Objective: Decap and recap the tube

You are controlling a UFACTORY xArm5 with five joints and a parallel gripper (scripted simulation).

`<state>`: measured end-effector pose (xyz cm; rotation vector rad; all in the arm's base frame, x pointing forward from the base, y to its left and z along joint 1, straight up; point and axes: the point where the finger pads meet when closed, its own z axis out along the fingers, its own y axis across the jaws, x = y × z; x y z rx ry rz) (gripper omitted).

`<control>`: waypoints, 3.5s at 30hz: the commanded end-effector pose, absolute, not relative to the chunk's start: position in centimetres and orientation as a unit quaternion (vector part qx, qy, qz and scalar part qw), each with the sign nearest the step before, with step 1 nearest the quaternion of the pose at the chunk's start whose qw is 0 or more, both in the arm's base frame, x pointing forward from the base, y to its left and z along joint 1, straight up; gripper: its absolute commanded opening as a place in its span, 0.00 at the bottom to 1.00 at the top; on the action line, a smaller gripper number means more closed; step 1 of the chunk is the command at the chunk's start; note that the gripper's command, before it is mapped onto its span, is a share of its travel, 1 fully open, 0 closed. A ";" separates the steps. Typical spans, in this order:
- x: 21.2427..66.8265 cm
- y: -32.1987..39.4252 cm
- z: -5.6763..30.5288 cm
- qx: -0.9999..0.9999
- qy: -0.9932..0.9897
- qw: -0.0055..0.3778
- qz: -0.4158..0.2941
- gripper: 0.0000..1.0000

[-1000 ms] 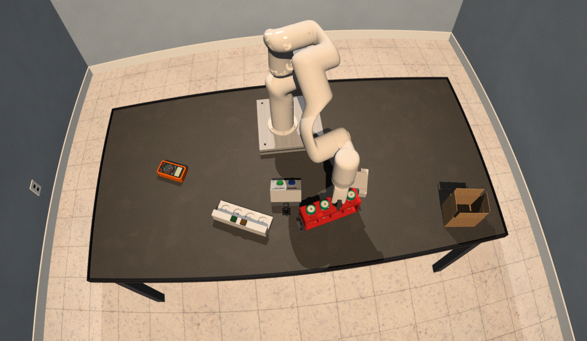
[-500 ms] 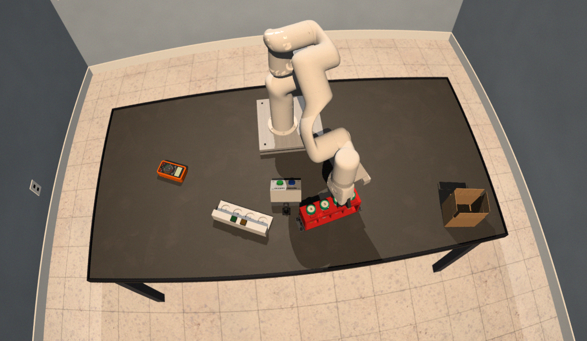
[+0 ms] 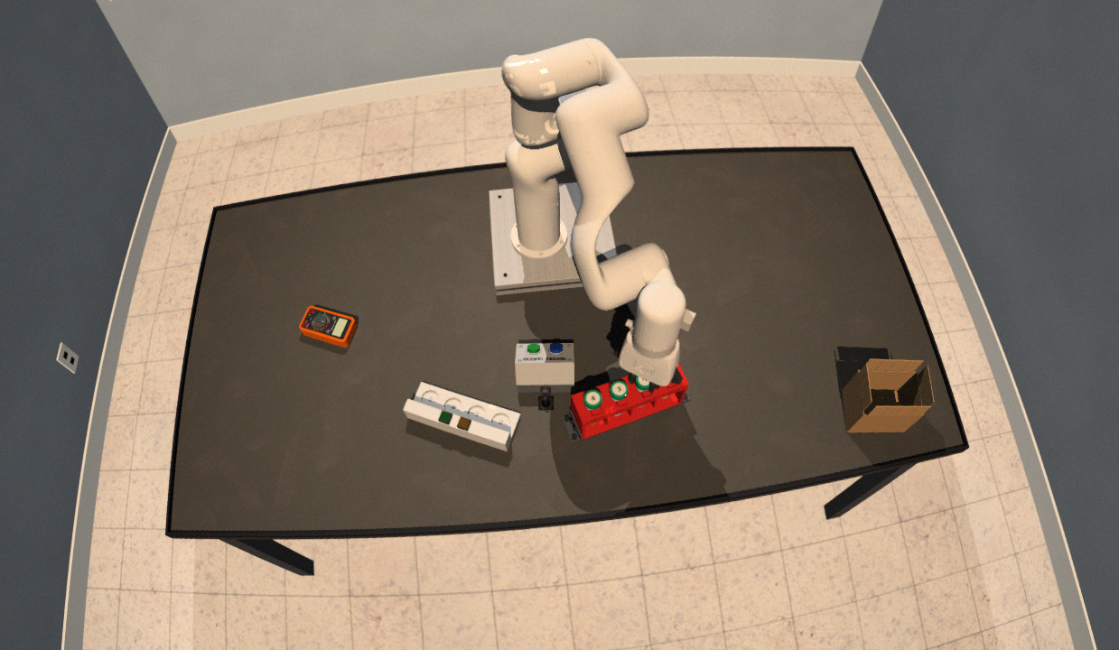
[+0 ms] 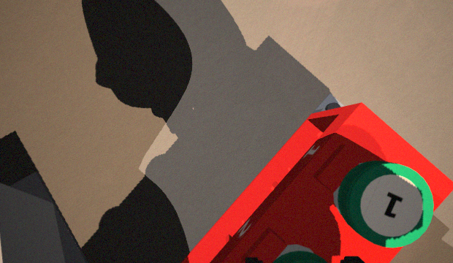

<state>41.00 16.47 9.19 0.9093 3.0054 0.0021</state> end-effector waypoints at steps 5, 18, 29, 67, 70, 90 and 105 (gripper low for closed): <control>41.1 16.5 9.3 0.265 0.964 0.002 0.002 0.46; 41.1 16.5 9.3 0.383 0.924 0.002 0.002 0.46; 41.1 16.5 9.3 0.588 0.808 0.002 0.003 0.46; 41.1 16.5 9.3 0.869 0.495 0.000 0.003 0.00; 41.1 16.5 9.3 0.857 0.516 0.001 0.003 0.00; 41.1 16.5 9.4 0.568 0.823 0.002 0.003 0.00; 41.1 16.5 9.4 0.265 0.964 0.002 0.002 0.00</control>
